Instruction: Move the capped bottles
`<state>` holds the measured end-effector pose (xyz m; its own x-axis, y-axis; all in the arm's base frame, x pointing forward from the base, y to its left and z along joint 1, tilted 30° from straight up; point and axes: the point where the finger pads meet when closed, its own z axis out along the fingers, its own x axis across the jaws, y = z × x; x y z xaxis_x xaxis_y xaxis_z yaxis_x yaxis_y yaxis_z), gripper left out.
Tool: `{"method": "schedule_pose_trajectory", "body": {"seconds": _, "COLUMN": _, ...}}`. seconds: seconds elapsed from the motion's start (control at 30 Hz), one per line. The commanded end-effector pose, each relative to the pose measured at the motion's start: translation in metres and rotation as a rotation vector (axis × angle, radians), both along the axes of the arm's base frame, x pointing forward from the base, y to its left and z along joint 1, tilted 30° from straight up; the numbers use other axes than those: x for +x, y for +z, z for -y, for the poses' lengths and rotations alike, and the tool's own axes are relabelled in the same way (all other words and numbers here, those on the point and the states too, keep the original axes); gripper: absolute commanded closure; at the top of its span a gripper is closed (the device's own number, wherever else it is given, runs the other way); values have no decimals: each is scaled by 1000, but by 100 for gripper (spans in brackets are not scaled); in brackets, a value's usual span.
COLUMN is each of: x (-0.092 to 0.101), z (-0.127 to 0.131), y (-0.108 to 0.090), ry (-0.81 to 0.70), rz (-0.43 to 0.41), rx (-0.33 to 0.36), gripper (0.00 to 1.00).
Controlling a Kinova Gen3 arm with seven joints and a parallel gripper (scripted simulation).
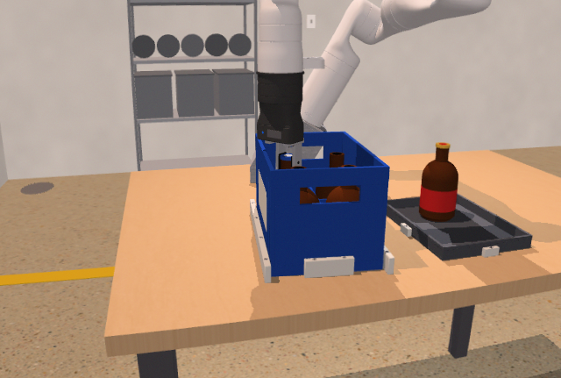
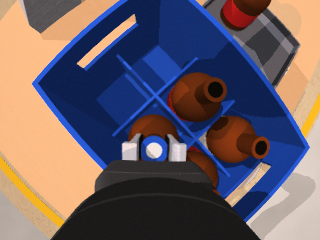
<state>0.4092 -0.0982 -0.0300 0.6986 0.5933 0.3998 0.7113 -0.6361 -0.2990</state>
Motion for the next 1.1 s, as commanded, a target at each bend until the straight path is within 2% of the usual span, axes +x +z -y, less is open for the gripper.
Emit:
{"method": "schedule_pose_trajectory", "body": {"seconds": 0.0, "x": 0, "z": 1, "y": 1, "ry": -1, "rz": 1, "rx": -1, "gripper": 100}}
{"method": "schedule_pose_trajectory", "body": {"seconds": 0.1, "x": 0, "z": 1, "y": 1, "ry": -1, "rz": 1, "rx": -1, "gripper": 100}}
{"method": "schedule_pose_trajectory", "body": {"seconds": 0.6, "x": -4, "z": 25, "y": 44, "ry": 0, "rz": 1, "rx": 0, "gripper": 100}}
{"method": "schedule_pose_trajectory", "body": {"seconds": 0.7, "x": -5, "z": 25, "y": 44, "ry": 3, "rz": -6, "rx": 1, "gripper": 100}}
{"method": "schedule_pose_trajectory", "body": {"seconds": 1.07, "x": -6, "z": 43, "y": 75, "ry": 1, "rz": -1, "rx": 0, "gripper": 100}}
